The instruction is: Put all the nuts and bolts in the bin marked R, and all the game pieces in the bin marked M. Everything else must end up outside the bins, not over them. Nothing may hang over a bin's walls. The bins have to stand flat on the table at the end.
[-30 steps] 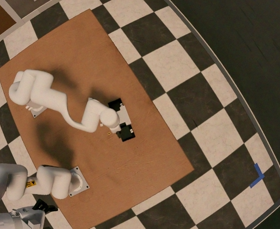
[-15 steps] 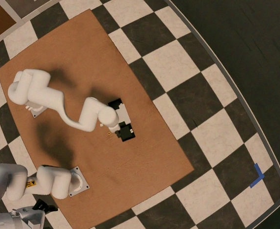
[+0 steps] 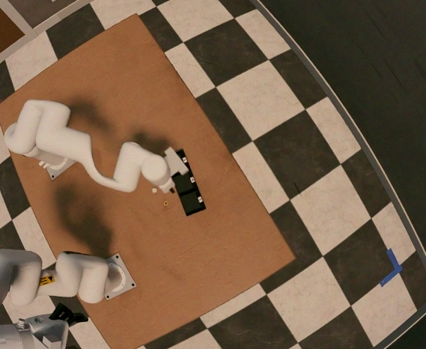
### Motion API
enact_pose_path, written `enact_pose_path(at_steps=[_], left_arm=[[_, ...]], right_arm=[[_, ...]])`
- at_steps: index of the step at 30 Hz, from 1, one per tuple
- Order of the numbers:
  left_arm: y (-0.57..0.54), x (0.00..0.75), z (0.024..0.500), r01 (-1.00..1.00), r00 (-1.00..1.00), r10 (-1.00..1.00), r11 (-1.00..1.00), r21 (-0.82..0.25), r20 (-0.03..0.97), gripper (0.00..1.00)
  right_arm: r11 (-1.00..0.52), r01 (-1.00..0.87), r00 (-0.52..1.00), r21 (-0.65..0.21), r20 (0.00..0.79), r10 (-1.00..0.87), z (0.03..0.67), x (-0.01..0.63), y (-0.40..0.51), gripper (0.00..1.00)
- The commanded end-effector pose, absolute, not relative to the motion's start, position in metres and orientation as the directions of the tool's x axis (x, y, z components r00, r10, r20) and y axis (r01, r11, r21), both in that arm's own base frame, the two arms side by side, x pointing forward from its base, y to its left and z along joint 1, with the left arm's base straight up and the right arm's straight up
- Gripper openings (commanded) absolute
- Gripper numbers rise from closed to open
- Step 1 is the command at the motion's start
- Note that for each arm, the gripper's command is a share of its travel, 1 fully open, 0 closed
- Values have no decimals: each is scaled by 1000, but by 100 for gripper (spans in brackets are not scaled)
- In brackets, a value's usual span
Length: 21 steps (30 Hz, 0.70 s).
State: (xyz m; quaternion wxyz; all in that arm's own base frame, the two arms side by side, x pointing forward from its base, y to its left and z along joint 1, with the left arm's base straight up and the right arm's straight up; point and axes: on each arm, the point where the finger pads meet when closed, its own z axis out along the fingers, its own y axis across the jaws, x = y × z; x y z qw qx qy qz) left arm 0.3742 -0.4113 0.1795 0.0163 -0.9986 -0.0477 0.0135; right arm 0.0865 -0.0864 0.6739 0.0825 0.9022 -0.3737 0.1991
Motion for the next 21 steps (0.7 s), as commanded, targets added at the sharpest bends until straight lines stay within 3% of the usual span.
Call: enact_pose_path(at_steps=[1,16,21], left_arm=[[-381,365,159,249,968,249,-968,-16,-10,30],[-297,337,96,635,772,635,-772,-39,-8,30],[-295,336,94,750,660,751,-659,-45,-3,30]], right_arm=[[-707,-707,641,0,422,-641,674,87,-87,100],[-707,-707,641,0,422,-641,674,87,-87,100],[-707,-707,641,0,422,-641,674,87,-87,100]])
